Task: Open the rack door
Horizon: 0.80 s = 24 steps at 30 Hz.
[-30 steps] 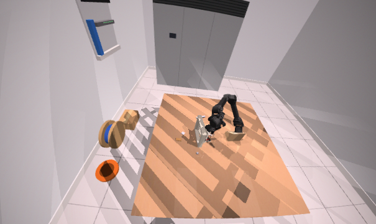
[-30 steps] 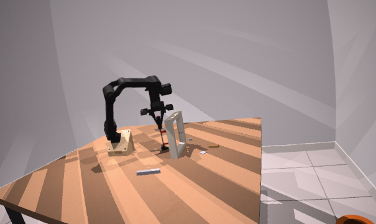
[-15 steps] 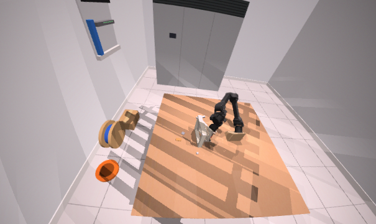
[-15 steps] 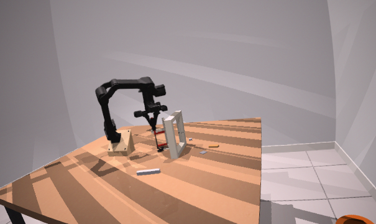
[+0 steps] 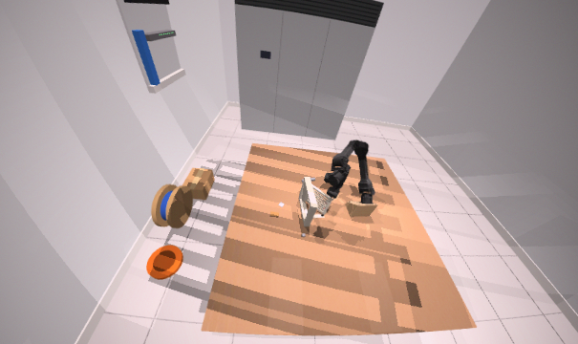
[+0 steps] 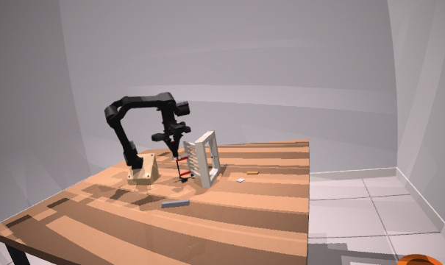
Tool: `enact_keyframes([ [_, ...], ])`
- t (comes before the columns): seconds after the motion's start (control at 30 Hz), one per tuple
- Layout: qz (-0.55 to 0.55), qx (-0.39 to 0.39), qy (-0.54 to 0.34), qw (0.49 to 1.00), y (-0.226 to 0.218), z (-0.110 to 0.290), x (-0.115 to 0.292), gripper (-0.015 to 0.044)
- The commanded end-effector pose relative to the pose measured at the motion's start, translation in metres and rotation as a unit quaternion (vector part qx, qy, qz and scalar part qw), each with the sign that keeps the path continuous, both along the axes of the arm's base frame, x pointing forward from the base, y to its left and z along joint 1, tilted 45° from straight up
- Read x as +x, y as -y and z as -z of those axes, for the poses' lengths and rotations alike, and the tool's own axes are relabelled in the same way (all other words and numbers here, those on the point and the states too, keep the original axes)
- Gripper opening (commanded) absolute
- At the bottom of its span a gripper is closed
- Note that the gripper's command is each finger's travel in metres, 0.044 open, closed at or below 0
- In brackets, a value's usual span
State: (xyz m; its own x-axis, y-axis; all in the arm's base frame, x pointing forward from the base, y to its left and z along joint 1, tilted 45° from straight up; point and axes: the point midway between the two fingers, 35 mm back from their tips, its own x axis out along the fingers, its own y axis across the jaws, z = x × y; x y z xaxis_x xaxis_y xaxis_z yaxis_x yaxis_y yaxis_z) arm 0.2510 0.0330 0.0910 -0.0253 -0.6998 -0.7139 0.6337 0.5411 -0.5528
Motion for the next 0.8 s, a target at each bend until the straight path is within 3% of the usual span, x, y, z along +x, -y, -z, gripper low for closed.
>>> enact_keyframes([
  [0.0,-0.032,-0.003,-0.03,0.999,0.008,-0.007,-0.005,0.0013],
  [0.77,-0.159,0.0,-0.156,0.975,0.046,-0.044,-0.017,0.0013],
])
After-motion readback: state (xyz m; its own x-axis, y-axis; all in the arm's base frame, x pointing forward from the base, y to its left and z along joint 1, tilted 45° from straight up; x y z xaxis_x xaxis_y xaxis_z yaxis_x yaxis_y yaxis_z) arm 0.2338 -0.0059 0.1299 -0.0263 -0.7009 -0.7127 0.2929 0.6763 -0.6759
